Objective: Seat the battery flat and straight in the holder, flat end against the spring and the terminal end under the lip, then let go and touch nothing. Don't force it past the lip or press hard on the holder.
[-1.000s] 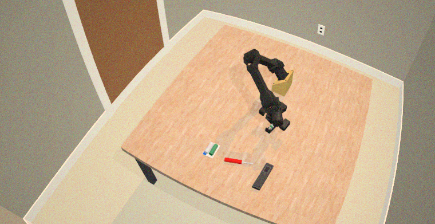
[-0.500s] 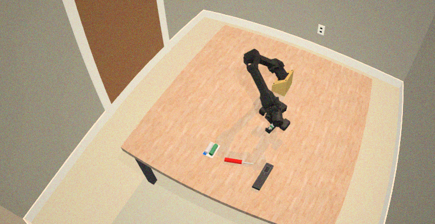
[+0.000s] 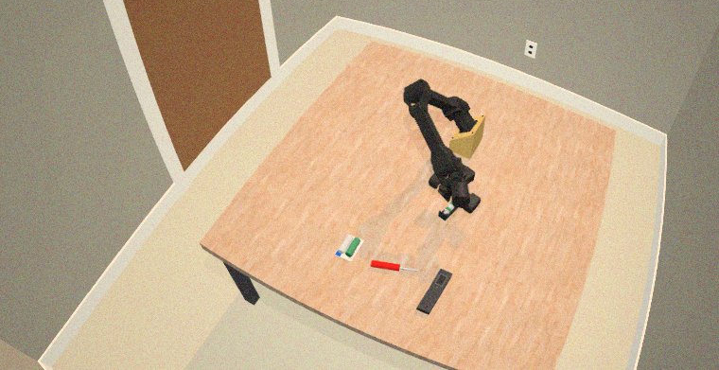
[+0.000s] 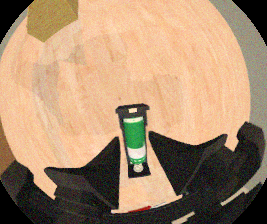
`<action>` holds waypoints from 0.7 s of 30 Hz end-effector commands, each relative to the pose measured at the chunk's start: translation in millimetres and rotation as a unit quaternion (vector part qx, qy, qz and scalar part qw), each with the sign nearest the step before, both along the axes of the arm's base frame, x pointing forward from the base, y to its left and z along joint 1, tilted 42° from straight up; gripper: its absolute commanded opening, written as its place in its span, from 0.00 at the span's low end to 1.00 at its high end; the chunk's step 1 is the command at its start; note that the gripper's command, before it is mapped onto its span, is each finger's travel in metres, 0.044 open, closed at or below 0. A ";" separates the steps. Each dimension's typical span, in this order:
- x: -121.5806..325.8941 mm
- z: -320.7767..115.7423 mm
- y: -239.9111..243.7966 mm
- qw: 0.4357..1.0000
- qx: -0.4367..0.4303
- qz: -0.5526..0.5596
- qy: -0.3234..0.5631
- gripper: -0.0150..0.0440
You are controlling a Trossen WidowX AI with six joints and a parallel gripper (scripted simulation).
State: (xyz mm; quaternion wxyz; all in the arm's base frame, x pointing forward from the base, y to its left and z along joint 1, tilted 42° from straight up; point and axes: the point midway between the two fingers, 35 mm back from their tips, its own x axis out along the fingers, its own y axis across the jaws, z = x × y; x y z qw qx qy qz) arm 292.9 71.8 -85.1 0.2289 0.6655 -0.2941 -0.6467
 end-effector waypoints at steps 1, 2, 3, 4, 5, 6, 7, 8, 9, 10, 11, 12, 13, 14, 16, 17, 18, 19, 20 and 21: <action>2.5 3.2 3.5 1.000 0.005 -0.002 -0.007 0.55; 2.5 3.2 3.5 1.000 0.005 -0.002 -0.007 0.55; 2.5 3.2 3.5 1.000 0.005 -0.002 -0.007 0.55; 2.5 3.2 3.5 1.000 0.005 -0.002 -0.007 0.55; 2.5 3.2 3.5 1.000 0.005 -0.002 -0.007 0.55; 2.5 3.2 3.5 1.000 0.005 -0.002 -0.007 0.55; 1.0 2.5 2.6 1.000 0.001 0.000 -0.002 0.60; 0.9 7.0 7.1 1.000 0.002 0.000 -0.002 0.64; 0.6 14.6 14.5 1.000 0.003 0.000 -0.003 0.69; -0.2 24.0 23.3 1.000 0.004 0.000 -0.004 0.73; -1.6 33.7 31.9 1.000 0.005 -0.001 -0.005 0.77; -3.4 43.6 40.4 1.000 0.005 -0.001 -0.005 0.82; -5.3 52.0 47.2 1.000 0.006 -0.001 -0.006 0.86; -6.6 57.1 51.2 1.000 0.006 -0.002 -0.006 0.91; -7.1 58.8 52.5 1.000 0.006 -0.002 -0.006 1.00; -8.1 58.3 52.9 1.000 0.006 -0.002 -0.006 1.00; -9.2 57.9 53.3 1.000 0.006 -0.002 -0.006 1.00; -9.2 57.9 53.3 1.000 0.006 -0.002 -0.006 1.00; -9.2 57.9 53.3 1.000 0.006 -0.002 -0.006 1.00; -9.2 57.9 53.3 1.000 0.006 -0.002 -0.006 1.00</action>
